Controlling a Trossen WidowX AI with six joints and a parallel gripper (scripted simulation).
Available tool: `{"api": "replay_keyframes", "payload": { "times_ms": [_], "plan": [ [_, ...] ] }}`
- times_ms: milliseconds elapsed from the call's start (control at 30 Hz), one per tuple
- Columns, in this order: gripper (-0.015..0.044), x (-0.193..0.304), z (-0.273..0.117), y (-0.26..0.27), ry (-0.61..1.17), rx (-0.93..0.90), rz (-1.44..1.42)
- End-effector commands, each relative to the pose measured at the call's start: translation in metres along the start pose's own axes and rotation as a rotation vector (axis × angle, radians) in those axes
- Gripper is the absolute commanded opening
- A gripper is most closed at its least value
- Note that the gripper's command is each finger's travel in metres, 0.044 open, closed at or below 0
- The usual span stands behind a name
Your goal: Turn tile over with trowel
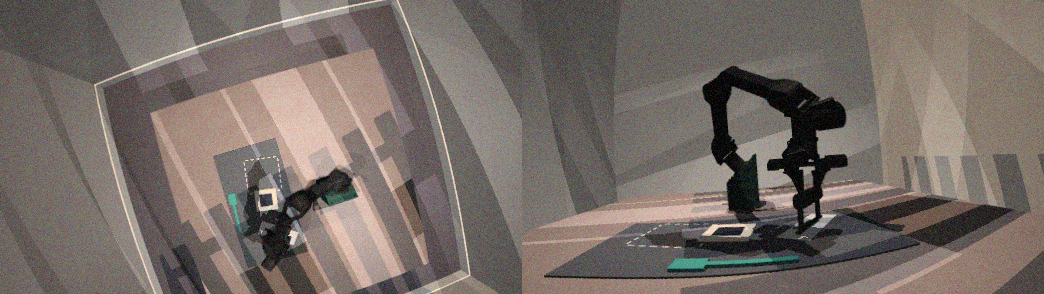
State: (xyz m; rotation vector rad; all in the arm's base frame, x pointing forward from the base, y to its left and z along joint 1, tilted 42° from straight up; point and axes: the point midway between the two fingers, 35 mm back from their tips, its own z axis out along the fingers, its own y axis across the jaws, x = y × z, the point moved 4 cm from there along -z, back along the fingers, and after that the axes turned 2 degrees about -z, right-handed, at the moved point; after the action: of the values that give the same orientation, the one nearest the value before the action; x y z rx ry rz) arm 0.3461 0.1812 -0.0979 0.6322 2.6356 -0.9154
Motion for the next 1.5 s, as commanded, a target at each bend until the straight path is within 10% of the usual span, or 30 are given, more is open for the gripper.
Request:
{"api": "replay_keyframes", "payload": {
  "times_ms": [0, 233, 1467],
  "plan": [
    [0.0130, 0.000, 0.002, 0.000, 0.002, 0.002, 0.034],
    [0.0270, 0.000, 0.002, 0.000, 0.002, 0.002, 0.034],
    [0.0270, 0.001, -0.035, -0.002, 0.003, 0.001, 0.044]
  ]
}}
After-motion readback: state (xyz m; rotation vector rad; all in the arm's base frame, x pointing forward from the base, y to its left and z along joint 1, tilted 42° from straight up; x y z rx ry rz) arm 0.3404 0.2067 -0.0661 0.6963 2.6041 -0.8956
